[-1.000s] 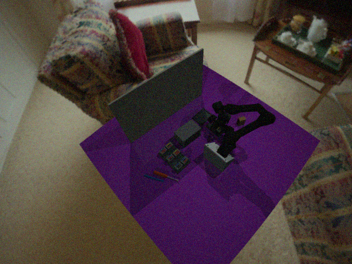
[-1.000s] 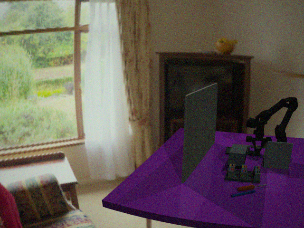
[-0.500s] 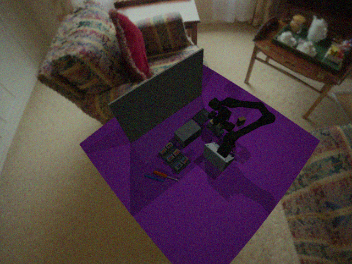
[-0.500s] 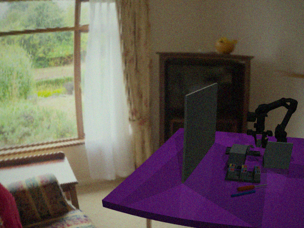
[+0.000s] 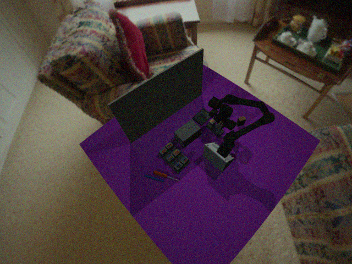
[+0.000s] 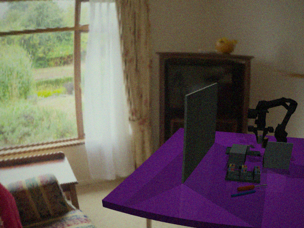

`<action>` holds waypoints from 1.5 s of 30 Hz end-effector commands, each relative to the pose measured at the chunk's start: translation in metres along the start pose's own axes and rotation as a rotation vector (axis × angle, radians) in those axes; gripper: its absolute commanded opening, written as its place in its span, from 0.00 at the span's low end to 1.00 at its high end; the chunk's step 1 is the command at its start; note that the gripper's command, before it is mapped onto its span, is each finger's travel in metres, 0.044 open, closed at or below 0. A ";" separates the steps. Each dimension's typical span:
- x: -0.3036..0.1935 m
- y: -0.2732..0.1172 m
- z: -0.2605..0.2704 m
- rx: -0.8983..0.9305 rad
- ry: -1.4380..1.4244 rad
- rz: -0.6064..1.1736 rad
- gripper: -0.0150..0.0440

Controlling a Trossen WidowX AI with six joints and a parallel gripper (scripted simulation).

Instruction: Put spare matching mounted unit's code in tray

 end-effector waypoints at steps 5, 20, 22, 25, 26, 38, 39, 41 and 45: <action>0.005 -0.027 -0.005 0.011 0.008 -0.002 0.25; 0.017 -0.040 0.033 0.021 0.029 0.011 0.25; 0.020 -0.042 0.041 0.021 0.028 0.010 0.25; 0.024 -0.044 0.055 0.022 0.027 0.009 0.25; 0.025 -0.045 0.060 0.022 0.027 0.009 0.25; 0.038 -0.047 0.116 0.021 0.023 0.003 0.25; 0.039 -0.046 0.120 0.021 0.022 0.003 0.25; 0.040 -0.045 0.130 0.021 0.020 0.003 0.25; 0.043 -0.043 0.149 0.020 0.019 0.001 0.25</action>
Point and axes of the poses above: the point midway between the two fingers, 35 mm back from their tips, its own y axis out along the fingers, its own z axis across the jaws, x = y × z, the point moved 5 cm from there along -y, back along the fingers, and after that the axes turned 5 degrees about -y, right-handed, at the moved point
